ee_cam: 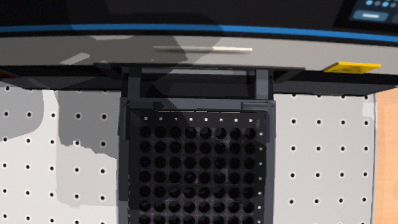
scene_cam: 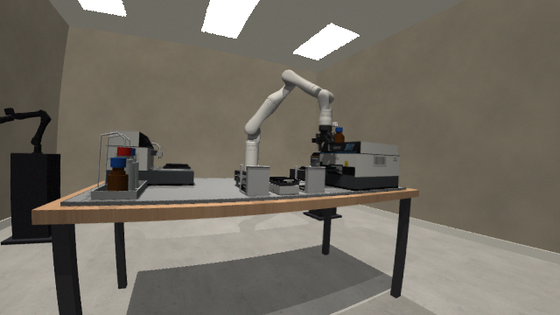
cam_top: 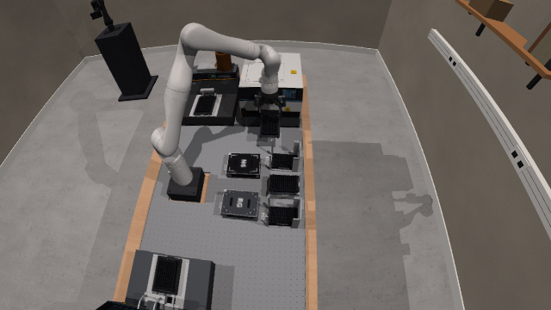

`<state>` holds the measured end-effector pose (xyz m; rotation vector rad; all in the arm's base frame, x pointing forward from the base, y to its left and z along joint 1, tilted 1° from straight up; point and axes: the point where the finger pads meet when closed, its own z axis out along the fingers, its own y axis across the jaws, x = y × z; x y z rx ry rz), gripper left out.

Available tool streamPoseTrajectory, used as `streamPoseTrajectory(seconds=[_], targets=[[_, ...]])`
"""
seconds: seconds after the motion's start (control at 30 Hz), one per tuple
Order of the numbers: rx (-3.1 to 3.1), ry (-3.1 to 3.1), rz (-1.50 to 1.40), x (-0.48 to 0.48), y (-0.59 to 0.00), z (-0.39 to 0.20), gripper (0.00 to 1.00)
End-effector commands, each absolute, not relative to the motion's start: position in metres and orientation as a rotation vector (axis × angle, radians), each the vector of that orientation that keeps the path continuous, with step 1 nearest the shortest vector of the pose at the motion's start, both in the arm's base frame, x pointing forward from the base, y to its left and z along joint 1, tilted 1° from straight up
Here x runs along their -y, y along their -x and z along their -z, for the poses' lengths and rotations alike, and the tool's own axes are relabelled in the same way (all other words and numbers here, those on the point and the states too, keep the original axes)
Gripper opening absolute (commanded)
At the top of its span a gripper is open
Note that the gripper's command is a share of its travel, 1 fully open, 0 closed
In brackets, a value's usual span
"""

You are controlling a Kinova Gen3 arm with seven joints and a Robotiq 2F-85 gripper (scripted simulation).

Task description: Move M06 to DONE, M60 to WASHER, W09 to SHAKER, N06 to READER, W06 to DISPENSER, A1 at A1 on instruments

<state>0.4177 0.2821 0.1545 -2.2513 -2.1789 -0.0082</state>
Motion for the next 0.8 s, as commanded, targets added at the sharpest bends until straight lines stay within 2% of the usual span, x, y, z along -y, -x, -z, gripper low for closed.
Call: streamPoseTrajectory(seconds=[0.0, 0.77], targets=[[2.179, 2.251, 0.011, -0.282, -0.418, -0.153, 1.0], [2.179, 2.251, 0.011, -0.283, -0.418, -0.125, 1.0]])
